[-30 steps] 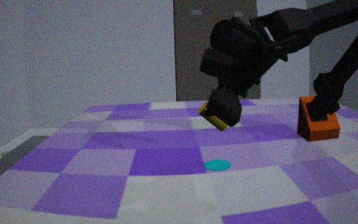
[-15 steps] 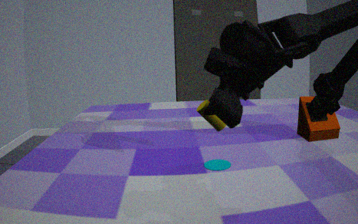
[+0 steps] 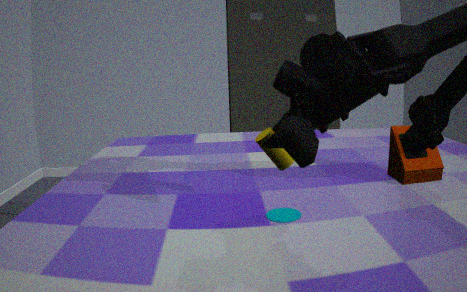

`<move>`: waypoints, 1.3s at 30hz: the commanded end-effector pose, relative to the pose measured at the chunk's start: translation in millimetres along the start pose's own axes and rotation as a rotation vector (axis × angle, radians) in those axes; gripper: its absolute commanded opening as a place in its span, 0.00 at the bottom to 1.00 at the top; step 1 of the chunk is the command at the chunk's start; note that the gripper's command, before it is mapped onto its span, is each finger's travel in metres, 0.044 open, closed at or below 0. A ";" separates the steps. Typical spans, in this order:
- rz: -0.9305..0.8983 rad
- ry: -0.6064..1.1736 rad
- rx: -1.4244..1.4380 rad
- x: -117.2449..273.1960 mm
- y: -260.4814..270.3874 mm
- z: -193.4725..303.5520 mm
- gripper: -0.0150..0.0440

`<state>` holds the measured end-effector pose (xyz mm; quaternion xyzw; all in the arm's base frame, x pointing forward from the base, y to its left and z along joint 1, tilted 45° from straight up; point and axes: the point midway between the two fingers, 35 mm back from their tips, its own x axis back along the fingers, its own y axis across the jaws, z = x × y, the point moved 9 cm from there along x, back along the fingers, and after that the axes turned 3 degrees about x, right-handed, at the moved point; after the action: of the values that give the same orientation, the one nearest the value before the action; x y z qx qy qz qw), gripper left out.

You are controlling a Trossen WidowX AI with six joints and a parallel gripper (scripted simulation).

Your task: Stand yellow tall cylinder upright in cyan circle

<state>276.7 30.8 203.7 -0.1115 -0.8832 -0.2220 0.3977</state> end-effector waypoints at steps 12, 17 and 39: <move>-0.007 -0.099 -0.045 4.4 0.5 8.4 0.43; -0.012 -0.132 -0.061 6.2 0.6 11.0 0.43; -0.045 -0.274 -0.141 14.3 -0.1 22.6 0.43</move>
<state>254.8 41.3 202.2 -0.1448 -0.9132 -0.2693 0.2695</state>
